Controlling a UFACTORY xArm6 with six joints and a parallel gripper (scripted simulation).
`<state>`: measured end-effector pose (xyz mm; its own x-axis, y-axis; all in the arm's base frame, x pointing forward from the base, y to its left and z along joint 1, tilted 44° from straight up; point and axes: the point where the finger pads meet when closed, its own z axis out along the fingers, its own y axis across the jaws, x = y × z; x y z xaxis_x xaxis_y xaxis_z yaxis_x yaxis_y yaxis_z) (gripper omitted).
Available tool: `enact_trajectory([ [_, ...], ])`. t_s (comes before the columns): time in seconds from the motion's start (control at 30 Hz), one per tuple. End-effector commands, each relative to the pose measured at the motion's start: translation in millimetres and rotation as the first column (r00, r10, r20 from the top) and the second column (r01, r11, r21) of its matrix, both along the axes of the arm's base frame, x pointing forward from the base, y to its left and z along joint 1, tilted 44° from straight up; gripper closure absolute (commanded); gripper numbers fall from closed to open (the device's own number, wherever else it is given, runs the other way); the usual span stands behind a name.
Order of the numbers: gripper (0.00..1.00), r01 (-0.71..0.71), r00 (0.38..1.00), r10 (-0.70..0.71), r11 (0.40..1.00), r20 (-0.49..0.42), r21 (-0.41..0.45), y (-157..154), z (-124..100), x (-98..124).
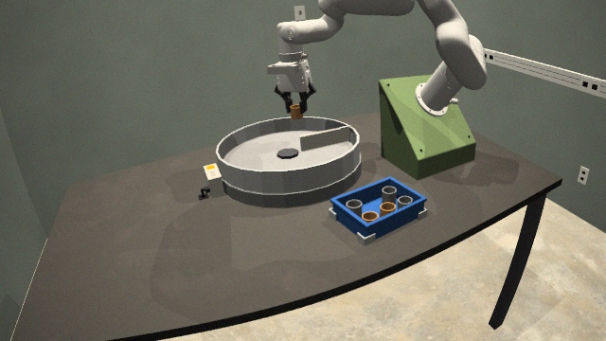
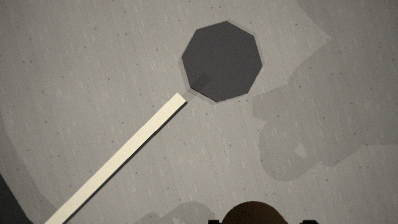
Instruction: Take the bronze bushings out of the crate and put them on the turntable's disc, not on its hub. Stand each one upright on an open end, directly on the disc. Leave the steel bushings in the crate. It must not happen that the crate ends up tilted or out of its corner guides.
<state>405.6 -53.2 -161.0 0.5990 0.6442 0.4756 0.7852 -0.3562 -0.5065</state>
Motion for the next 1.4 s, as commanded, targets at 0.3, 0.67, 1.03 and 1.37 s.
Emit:
enact_trajectory([
  [0.3,1.0,0.002,1.0,-0.002,1.0,0.003,-0.002,5,-7,0],
  [0.67,1.0,0.002,1.0,-0.002,1.0,0.003,-0.002,14,-18,-2],
  [1.03,1.0,0.002,1.0,-0.002,1.0,0.003,-0.002,15,-18,-2],
  [1.37,1.0,0.002,1.0,-0.002,1.0,0.003,-0.002,20,-23,-3],
])
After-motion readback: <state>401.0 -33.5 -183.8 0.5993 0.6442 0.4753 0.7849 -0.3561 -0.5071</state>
